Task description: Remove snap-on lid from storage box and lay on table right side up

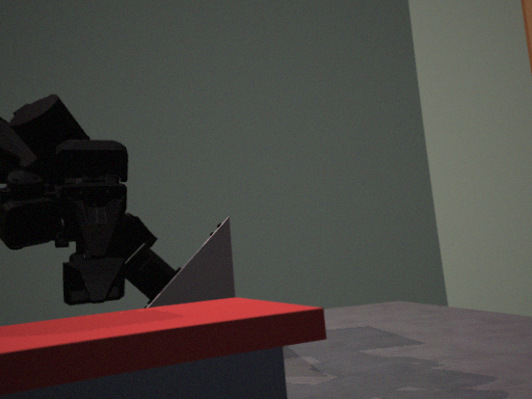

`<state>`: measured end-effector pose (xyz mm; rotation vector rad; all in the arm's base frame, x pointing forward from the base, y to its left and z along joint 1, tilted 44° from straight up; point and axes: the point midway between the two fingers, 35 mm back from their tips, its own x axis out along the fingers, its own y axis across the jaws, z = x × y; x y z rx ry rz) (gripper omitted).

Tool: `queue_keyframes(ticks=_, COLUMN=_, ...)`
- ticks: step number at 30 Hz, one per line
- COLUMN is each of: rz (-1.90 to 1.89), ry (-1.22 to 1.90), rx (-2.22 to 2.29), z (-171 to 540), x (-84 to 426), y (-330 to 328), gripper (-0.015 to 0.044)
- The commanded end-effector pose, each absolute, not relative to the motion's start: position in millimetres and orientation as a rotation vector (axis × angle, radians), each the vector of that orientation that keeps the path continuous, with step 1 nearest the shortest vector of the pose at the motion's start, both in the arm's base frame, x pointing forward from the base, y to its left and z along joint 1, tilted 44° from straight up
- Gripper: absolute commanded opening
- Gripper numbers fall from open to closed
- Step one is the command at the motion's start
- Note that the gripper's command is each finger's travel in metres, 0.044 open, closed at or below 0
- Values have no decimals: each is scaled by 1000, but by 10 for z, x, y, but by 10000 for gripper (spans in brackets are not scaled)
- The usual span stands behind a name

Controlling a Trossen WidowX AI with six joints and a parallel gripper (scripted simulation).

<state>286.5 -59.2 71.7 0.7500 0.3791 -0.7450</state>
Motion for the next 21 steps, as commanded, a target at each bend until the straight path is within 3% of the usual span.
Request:
queue_keyframes(ticks=1, rz=-746, ry=385, rx=746, z=675, x=2909, y=-621, gripper=235)
queue_keyframes(ticks=21, rz=-745, ry=383, rx=746, z=496, x=3122, y=-775, gripper=235)
